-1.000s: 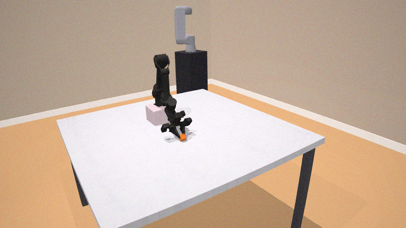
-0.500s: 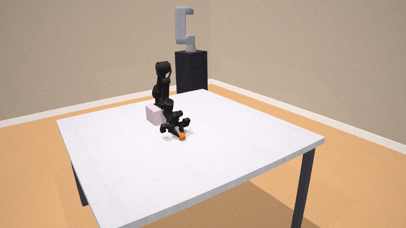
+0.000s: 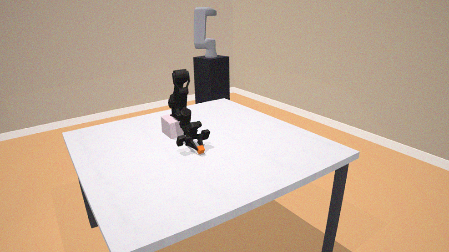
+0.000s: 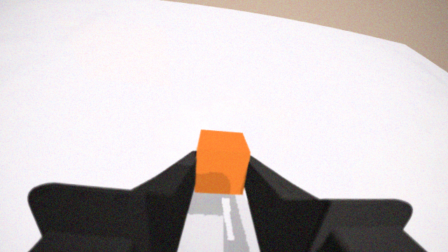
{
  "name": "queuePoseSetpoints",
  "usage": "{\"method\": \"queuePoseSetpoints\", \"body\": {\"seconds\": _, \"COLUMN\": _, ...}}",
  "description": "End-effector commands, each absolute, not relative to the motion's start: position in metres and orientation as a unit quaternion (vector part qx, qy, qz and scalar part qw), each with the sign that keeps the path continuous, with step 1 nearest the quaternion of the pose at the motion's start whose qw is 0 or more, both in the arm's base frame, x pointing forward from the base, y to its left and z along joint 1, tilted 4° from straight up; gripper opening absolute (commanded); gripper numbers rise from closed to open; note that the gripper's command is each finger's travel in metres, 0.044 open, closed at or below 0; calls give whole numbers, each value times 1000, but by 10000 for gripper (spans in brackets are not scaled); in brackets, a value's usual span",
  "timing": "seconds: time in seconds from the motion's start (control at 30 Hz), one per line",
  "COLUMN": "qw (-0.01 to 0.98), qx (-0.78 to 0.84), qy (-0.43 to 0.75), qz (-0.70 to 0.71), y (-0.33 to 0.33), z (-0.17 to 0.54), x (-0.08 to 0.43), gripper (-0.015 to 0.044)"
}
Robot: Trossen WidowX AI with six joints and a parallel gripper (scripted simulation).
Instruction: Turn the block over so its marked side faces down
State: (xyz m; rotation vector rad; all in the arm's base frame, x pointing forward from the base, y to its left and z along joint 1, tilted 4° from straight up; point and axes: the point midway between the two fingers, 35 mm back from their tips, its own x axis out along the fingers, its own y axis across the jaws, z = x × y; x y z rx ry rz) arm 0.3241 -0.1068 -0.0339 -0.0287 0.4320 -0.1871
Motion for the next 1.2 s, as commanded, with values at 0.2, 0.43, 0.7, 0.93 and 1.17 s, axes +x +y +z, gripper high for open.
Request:
{"method": "queuePoseSetpoints", "body": {"seconds": 0.2, "qw": 972, "qx": -10, "qy": 217, "qz": -91, "y": -106, "z": -36, "x": 322, "gripper": 131}}
{"method": "queuePoseSetpoints", "body": {"seconds": 0.43, "qw": 972, "qx": -10, "qy": 217, "qz": -91, "y": -106, "z": -36, "x": 322, "gripper": 315}}
{"method": "queuePoseSetpoints", "body": {"seconds": 0.7, "qw": 972, "qx": -10, "qy": 217, "qz": -91, "y": -106, "z": -36, "x": 322, "gripper": 440}}
{"method": "queuePoseSetpoints", "body": {"seconds": 0.93, "qw": 972, "qx": -10, "qy": 217, "qz": -91, "y": -106, "z": -36, "x": 322, "gripper": 440}}
{"method": "queuePoseSetpoints", "body": {"seconds": 1.17, "qw": 972, "qx": -10, "qy": 217, "qz": -91, "y": -106, "z": -36, "x": 322, "gripper": 440}}
